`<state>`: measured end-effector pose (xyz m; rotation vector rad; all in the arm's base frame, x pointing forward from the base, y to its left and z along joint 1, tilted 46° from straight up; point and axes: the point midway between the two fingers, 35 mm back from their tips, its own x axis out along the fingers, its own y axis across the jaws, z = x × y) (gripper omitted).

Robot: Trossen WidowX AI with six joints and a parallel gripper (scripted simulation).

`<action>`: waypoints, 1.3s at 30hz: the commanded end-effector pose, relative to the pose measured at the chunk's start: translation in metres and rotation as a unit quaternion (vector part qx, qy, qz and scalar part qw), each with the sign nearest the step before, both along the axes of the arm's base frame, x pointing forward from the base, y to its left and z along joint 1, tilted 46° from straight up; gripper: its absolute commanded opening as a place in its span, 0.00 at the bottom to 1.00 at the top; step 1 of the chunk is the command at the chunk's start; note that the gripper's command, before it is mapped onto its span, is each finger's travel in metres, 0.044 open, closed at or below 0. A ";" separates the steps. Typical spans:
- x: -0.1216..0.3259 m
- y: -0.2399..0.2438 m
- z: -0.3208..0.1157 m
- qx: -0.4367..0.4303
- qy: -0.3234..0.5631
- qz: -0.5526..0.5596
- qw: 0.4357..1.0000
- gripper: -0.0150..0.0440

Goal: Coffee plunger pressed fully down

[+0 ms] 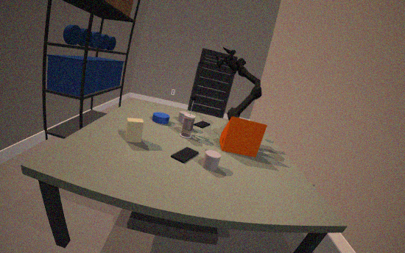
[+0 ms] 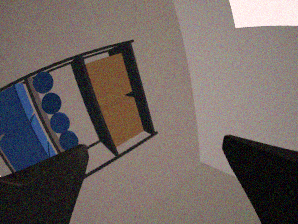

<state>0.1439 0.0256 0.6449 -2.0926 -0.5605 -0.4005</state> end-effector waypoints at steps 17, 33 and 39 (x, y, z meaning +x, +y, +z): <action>0.168 -0.005 -0.166 0.467 0.312 0.065 0.825 1.00; 0.185 0.083 -0.389 0.666 0.415 -0.178 0.594 1.00; 0.148 0.105 -0.447 0.674 0.352 -0.251 0.600 1.00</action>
